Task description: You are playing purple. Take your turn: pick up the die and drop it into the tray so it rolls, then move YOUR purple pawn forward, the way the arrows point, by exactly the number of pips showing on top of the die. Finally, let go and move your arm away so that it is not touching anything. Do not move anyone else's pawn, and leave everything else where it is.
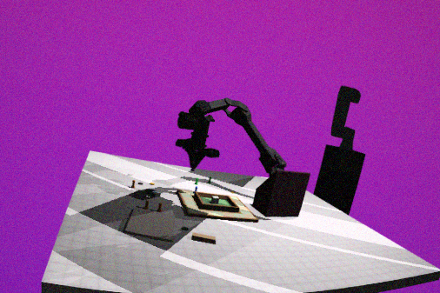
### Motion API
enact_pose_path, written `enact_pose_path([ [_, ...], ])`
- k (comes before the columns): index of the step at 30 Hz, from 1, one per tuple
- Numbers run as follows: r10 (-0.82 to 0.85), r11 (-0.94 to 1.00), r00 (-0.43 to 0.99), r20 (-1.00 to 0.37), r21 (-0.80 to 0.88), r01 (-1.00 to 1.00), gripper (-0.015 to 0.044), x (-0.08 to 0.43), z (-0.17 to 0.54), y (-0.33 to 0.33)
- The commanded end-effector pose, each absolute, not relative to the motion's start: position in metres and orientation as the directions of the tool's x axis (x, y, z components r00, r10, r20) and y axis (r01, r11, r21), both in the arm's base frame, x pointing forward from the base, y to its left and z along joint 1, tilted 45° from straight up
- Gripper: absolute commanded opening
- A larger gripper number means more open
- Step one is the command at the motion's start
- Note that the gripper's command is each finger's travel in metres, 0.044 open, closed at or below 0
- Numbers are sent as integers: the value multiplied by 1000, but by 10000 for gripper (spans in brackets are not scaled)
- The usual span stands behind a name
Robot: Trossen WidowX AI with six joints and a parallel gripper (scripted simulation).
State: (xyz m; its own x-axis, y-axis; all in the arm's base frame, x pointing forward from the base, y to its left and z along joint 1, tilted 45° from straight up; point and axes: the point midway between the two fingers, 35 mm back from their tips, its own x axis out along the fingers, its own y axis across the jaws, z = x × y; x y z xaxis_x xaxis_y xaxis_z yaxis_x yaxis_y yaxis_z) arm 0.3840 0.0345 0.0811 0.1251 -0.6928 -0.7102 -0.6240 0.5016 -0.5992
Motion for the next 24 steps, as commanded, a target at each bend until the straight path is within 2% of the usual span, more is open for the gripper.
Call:
enact_pose_path([
  [1,-692,509,119,-712,-598,-619,0,386,73,37],
  [14,-691,510,120,-713,-598,-618,0,392,-29,48],
  [24,-692,509,120,-712,-599,-618,0,395,-52,31],
])
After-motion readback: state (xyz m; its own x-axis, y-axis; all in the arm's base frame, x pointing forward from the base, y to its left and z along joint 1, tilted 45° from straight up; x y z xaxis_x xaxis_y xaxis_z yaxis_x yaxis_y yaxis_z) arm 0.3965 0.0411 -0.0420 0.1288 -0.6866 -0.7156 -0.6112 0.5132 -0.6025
